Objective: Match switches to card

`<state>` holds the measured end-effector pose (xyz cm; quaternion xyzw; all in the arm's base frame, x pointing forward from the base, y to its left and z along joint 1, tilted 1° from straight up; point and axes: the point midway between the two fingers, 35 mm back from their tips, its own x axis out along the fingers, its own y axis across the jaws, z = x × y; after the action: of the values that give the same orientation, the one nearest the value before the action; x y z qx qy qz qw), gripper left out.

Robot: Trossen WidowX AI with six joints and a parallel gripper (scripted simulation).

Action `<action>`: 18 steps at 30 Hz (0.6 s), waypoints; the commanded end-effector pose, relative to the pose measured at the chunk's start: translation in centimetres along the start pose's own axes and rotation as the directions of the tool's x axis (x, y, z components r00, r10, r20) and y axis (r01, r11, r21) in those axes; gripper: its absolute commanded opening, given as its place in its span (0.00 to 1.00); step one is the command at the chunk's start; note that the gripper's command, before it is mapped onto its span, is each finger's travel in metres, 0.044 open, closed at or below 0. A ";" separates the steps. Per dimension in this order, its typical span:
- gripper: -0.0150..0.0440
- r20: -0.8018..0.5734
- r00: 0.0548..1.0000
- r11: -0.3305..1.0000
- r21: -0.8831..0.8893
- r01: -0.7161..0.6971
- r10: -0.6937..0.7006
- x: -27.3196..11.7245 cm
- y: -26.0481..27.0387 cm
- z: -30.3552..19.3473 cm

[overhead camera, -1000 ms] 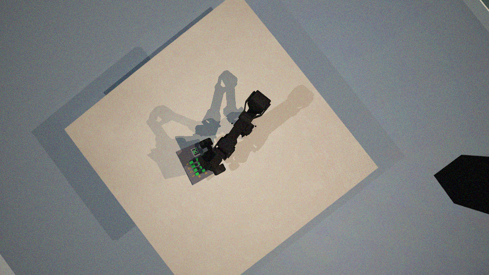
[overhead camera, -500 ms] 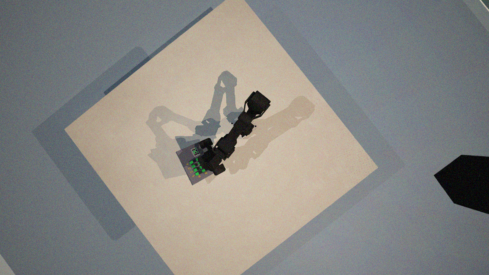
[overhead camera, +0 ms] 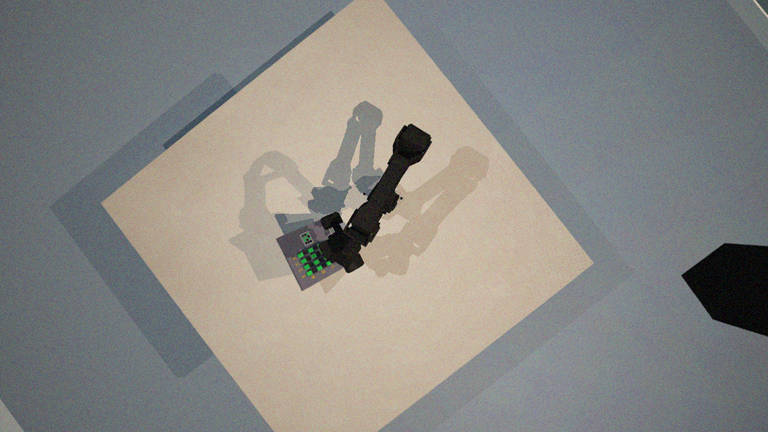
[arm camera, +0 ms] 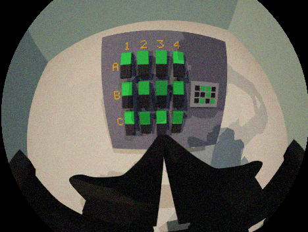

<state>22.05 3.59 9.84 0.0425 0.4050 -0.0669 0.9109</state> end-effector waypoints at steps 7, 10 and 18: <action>0.25 0.005 1.000 1.000 0.004 0.003 -0.003 -1.5 0.9 3.0; 0.25 0.005 1.000 1.000 0.004 0.003 -0.003 -1.5 0.9 3.0; 0.25 0.005 1.000 1.000 0.004 0.003 -0.003 -1.5 0.9 3.0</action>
<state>23.27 4.25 12.96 0.0437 0.4022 -0.0667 0.9121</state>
